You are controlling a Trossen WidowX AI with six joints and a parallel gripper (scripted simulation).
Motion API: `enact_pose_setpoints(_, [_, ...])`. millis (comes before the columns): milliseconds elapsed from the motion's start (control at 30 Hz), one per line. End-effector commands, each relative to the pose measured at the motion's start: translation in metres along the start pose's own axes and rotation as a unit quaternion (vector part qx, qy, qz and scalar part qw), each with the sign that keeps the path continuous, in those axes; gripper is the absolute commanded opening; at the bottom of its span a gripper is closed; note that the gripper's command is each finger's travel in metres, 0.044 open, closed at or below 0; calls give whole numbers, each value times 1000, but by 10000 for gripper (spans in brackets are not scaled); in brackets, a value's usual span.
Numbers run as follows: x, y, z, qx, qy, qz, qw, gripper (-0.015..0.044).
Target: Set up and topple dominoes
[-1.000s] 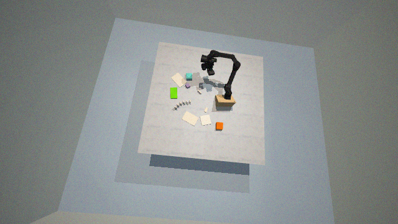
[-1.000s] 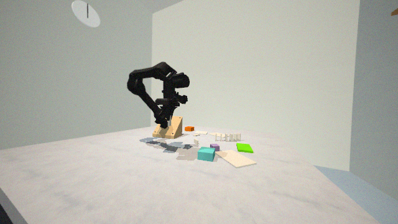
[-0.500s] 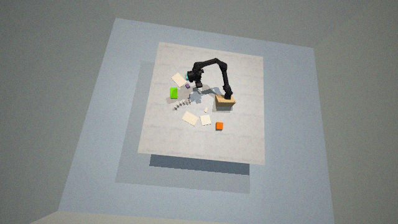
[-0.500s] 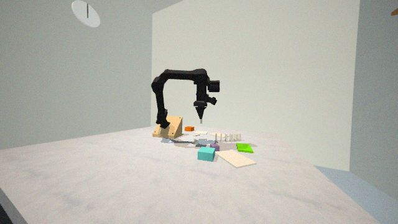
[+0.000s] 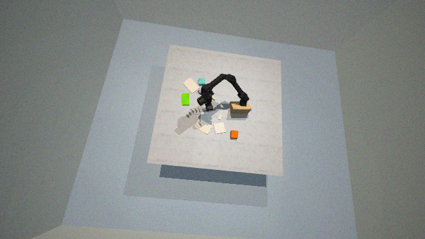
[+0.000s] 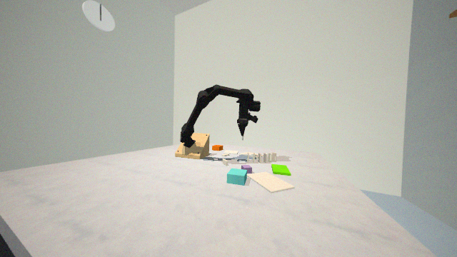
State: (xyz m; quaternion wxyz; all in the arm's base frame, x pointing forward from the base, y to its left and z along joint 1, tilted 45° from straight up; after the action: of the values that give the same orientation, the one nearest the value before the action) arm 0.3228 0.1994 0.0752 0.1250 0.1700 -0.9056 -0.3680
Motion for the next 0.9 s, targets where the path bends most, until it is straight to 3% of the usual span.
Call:
enact_pose_setpoints(0, [-3,5,-3,-5,-12,-7,1000,107])
enact_pose_setpoints(867, [-8,-108,-2,-4,-11,-9,1000,107])
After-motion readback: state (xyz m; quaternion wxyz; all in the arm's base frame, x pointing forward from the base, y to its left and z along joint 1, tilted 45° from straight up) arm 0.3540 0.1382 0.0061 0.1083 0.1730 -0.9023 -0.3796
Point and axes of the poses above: the point midway between the two fingers, 35 mm back from their tips, its own y axis back along the fingers, its own z axis across the jaws, x = y × z, the point moved 1 cm from there along y, back along the fingers
